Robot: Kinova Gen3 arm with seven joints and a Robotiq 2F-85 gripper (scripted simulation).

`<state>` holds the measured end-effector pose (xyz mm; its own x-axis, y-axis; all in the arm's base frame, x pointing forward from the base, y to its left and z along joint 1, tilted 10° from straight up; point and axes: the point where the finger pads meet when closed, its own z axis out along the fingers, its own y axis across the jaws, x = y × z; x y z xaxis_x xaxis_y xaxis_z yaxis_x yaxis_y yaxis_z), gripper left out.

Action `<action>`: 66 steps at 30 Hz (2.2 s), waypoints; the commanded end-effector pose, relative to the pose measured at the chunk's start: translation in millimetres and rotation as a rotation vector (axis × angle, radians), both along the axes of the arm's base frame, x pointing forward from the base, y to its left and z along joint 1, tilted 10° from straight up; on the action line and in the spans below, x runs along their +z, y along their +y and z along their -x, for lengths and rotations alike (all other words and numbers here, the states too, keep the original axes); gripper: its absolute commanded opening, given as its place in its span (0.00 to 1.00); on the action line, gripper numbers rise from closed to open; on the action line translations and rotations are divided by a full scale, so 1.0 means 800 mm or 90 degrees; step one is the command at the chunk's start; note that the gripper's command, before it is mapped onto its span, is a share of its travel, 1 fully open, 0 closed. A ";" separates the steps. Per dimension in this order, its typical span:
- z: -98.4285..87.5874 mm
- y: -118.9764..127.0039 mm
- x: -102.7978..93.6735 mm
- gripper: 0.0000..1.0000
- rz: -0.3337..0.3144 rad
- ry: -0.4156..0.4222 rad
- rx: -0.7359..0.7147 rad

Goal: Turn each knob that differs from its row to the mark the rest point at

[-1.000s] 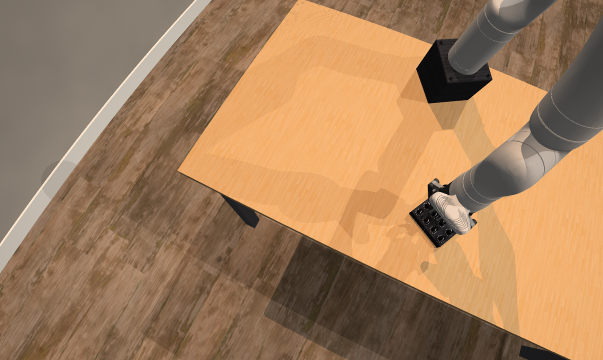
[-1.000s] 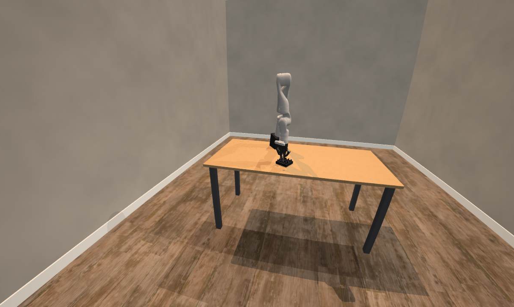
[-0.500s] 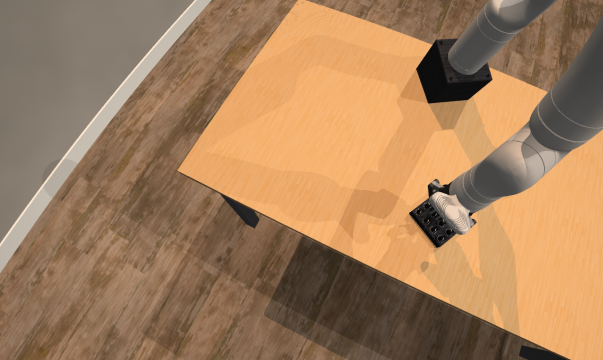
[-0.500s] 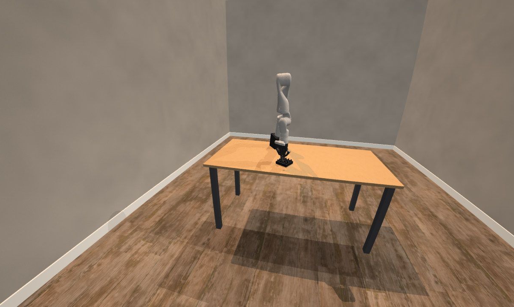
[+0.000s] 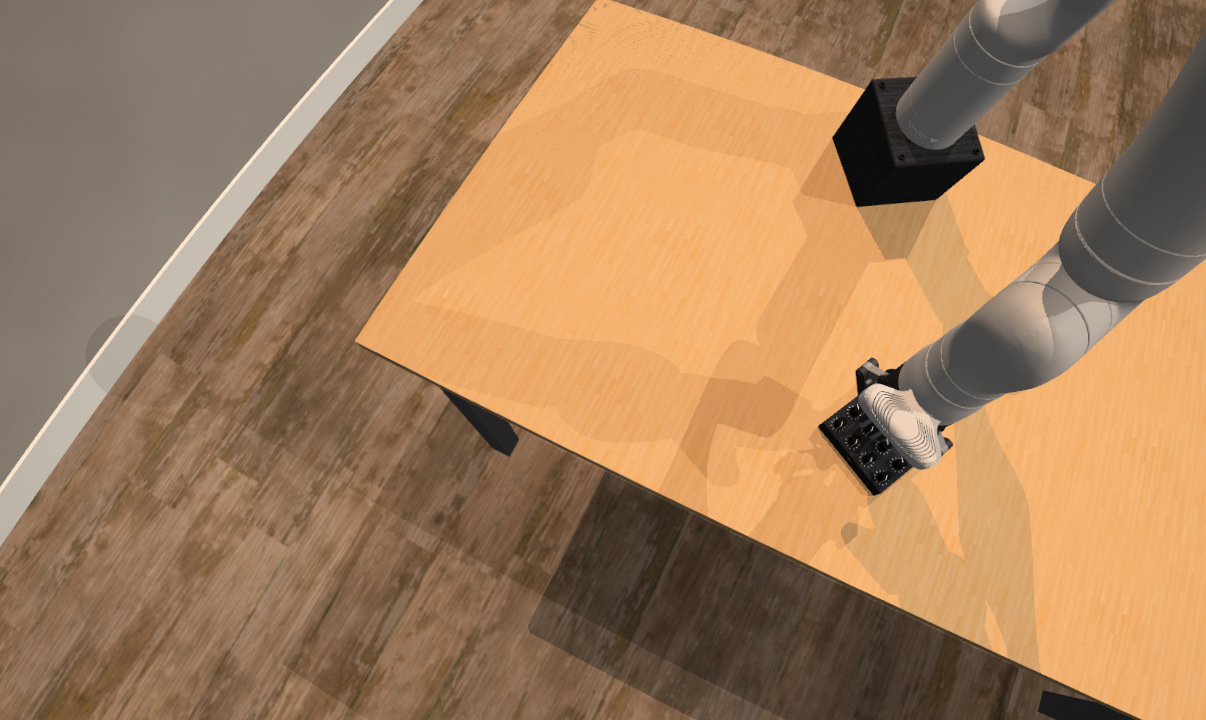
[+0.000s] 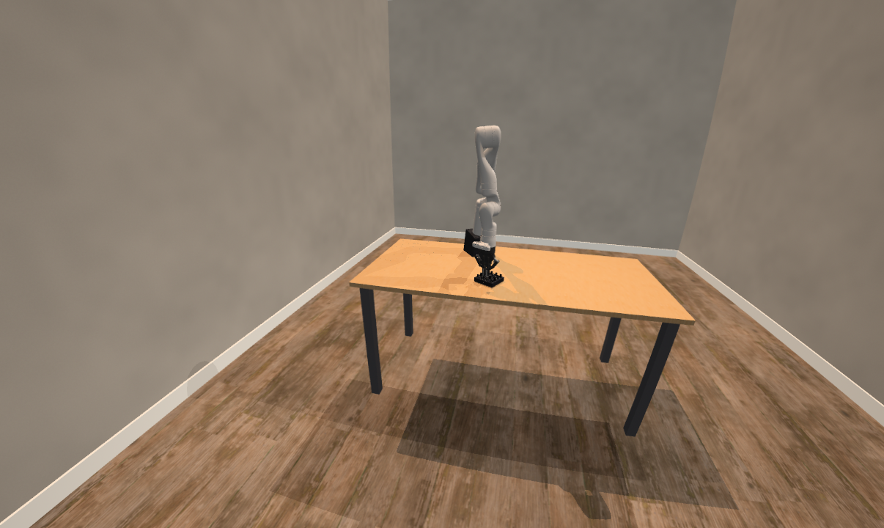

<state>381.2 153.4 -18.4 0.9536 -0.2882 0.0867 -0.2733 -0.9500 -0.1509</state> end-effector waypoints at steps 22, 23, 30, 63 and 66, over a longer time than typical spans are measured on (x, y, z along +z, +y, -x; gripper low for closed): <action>-0.001 0.000 0.001 0.08 -0.004 0.003 -0.032; -0.001 0.000 0.001 0.08 -0.005 0.004 -0.036; -0.001 0.000 0.001 0.08 -0.009 0.008 -0.070; -0.001 0.000 0.001 0.08 -0.057 0.053 -0.442; -0.001 0.000 0.001 0.08 -0.059 0.055 -0.460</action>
<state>381.3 153.3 -18.4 0.5400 -0.8409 -0.0356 -0.8324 -0.5272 -0.1709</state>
